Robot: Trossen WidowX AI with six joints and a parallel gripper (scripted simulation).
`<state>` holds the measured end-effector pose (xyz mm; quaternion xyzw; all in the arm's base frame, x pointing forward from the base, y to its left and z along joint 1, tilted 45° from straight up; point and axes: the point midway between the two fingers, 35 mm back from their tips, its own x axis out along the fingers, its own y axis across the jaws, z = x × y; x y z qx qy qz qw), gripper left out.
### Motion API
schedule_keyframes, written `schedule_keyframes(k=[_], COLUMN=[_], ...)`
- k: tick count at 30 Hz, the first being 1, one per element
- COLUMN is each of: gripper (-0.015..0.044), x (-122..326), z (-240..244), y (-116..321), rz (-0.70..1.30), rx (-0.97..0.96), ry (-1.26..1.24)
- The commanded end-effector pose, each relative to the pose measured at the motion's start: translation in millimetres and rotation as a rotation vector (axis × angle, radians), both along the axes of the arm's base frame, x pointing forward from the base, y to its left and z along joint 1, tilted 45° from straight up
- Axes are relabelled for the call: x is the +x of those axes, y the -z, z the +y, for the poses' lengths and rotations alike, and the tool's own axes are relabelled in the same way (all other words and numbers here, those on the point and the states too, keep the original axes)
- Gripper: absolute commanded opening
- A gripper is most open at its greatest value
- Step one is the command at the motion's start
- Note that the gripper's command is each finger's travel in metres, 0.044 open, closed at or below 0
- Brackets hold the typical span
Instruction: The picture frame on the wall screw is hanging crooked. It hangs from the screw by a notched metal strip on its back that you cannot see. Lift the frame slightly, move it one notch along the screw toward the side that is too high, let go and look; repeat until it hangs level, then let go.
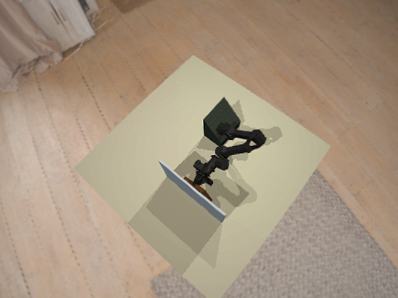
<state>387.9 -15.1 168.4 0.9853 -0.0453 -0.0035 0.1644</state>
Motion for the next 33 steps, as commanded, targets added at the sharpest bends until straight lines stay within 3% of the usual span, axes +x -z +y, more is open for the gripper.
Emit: schedule_keyframes(k=[1, 33], gripper=[0.0000, 0.0000], x=[0.1, 0.2], z=[-0.8, 0.8], y=[-1.0, -6.9], rz=[-0.003, -0.003], rx=[0.005, 0.005], ry=[0.005, 0.005])
